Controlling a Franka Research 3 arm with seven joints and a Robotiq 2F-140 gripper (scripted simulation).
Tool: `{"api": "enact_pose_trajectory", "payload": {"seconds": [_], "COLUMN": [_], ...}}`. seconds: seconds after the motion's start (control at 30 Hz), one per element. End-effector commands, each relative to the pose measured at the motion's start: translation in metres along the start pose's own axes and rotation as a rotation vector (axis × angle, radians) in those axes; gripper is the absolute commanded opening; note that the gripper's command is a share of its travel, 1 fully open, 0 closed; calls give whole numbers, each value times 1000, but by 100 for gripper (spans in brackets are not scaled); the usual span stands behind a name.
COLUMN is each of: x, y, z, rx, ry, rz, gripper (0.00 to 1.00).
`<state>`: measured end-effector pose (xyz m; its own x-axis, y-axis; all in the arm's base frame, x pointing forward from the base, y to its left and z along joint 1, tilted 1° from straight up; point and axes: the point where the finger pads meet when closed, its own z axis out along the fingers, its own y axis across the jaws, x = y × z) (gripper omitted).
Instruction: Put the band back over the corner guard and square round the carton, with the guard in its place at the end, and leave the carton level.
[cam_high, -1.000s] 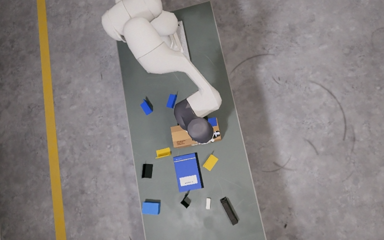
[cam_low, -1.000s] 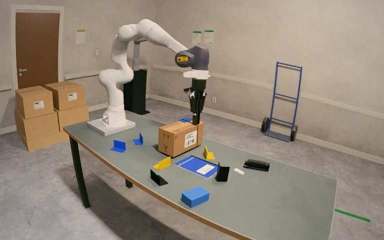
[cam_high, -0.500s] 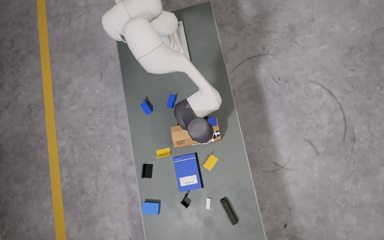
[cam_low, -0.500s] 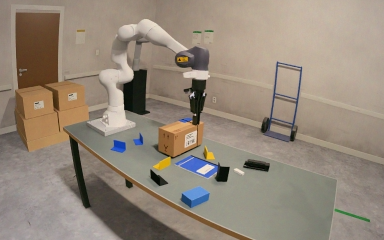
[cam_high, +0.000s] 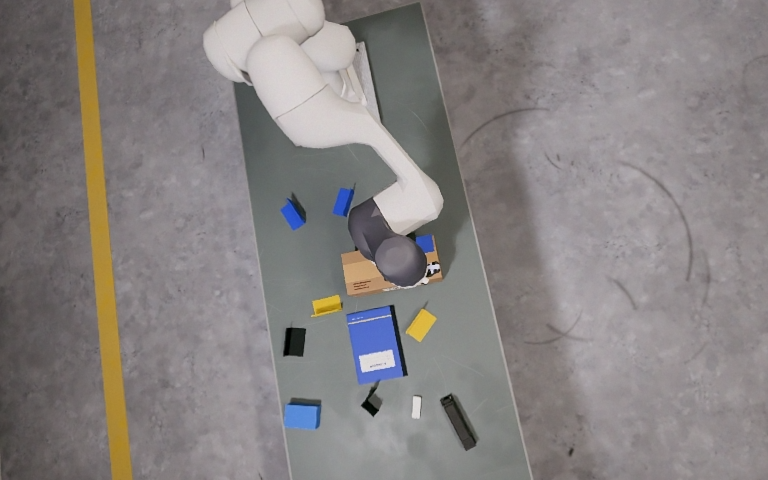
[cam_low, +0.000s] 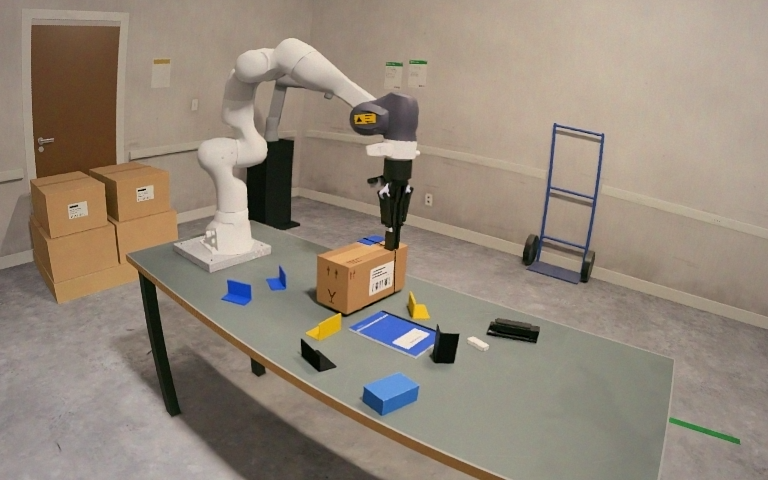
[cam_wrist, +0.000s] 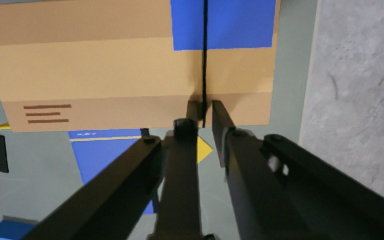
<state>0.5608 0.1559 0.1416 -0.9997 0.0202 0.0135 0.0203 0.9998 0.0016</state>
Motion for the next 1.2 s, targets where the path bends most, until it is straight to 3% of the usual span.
{"api": "enact_pose_trajectory", "payload": {"seconds": [0.0,0.87,0.9,1.17], "x": [0,0,0,0], "y": [0,0,0,0], "z": [1,2,2,2], "rx": [1,1,1,1], "ry": [0,0,0,0], "rz": [5,5,5,5], "gripper": [18,18,10,10]}}
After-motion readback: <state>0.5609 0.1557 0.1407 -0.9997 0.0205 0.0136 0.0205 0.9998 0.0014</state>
